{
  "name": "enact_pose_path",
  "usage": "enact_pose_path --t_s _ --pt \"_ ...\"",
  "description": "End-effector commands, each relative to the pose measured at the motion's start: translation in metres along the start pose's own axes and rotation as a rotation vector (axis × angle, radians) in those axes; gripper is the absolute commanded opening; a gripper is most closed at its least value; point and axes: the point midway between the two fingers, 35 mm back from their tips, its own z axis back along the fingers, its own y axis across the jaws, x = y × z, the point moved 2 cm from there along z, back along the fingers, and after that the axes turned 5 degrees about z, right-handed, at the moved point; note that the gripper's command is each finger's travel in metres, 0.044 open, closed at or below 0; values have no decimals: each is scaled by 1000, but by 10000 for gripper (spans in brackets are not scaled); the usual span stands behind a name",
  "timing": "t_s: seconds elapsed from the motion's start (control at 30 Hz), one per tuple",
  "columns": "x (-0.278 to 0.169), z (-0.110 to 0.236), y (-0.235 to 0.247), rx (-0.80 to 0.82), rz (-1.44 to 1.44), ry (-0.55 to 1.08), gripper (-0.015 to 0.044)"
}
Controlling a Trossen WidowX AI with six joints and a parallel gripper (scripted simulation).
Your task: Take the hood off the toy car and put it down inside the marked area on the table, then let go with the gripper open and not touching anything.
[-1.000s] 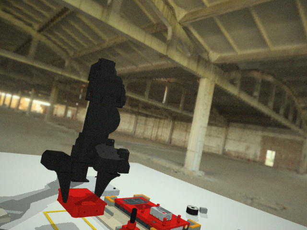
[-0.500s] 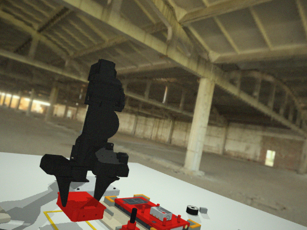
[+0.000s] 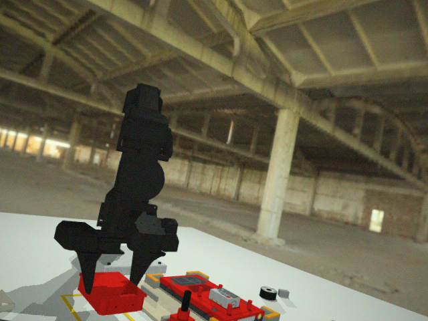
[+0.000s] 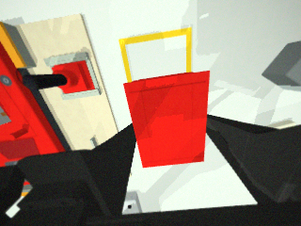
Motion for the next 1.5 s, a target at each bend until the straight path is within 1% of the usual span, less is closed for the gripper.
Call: enact_pose_path --t_s 0.0,1.47 --pt "-1 -3 1 3 4 0 0" --pt "-2 -24 1 3 4 0 0"
